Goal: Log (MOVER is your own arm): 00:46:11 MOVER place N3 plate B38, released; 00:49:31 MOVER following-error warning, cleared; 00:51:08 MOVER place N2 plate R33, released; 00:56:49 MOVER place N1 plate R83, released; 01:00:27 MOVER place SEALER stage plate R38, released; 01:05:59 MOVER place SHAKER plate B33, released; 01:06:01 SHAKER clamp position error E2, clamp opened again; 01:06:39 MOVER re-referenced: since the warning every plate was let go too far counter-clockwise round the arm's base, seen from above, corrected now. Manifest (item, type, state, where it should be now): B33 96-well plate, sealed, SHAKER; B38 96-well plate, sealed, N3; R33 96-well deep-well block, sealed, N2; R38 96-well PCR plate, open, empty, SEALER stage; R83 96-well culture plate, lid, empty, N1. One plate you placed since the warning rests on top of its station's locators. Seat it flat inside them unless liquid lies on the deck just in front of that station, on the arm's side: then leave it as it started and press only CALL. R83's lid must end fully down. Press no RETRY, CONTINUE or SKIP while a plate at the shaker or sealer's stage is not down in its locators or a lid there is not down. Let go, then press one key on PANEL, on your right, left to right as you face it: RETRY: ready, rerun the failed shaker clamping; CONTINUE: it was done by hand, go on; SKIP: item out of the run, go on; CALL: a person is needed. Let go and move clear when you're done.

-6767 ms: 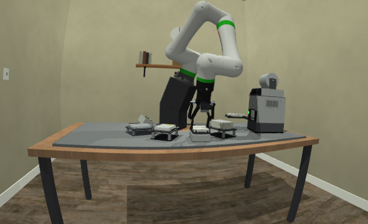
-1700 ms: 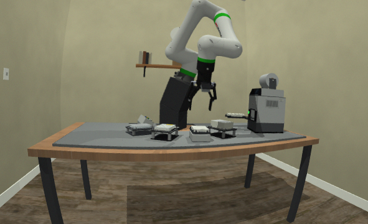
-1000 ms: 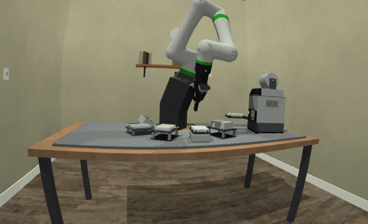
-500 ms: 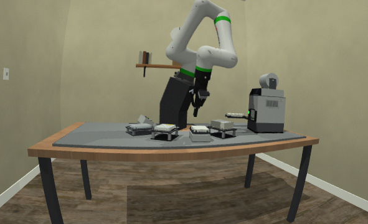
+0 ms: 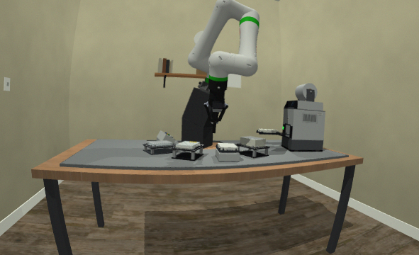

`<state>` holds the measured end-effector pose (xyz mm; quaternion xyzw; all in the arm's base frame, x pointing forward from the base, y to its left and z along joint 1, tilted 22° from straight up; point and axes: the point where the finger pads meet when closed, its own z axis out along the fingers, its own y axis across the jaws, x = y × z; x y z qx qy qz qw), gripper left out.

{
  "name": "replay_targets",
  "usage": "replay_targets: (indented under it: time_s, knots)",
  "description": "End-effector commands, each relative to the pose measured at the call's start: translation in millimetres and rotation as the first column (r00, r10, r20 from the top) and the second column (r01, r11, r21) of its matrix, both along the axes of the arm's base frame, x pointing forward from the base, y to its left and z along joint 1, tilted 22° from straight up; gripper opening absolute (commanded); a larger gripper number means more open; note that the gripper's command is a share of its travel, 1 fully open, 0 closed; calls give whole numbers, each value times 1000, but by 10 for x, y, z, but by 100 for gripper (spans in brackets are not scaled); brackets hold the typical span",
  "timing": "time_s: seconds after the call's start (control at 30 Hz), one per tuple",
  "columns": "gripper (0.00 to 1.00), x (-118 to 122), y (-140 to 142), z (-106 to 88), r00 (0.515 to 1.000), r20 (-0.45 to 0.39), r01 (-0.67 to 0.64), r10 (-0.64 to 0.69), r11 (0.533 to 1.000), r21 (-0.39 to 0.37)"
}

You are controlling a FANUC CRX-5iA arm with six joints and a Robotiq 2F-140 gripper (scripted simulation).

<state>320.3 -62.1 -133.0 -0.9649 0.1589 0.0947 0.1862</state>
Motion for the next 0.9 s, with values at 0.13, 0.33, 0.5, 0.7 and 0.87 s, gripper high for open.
replay_targets:
  time_s: [0.13, 0.33, 0.5, 0.7, 0.87]
  knots:
    - [10, -137, -334, -129, 990, -39, 138, -136, 989, 44]
    - [10, -255, -591, -231, 967, -74, 248, -243, 966, 71]
    - [10, -332, -762, -299, 945, -99, 321, -312, 943, 87]
    - [10, -430, -976, -385, 909, -131, 409, -395, 906, 104]
    - [10, -527, -1190, -470, 895, -143, 439, -423, 892, 109]
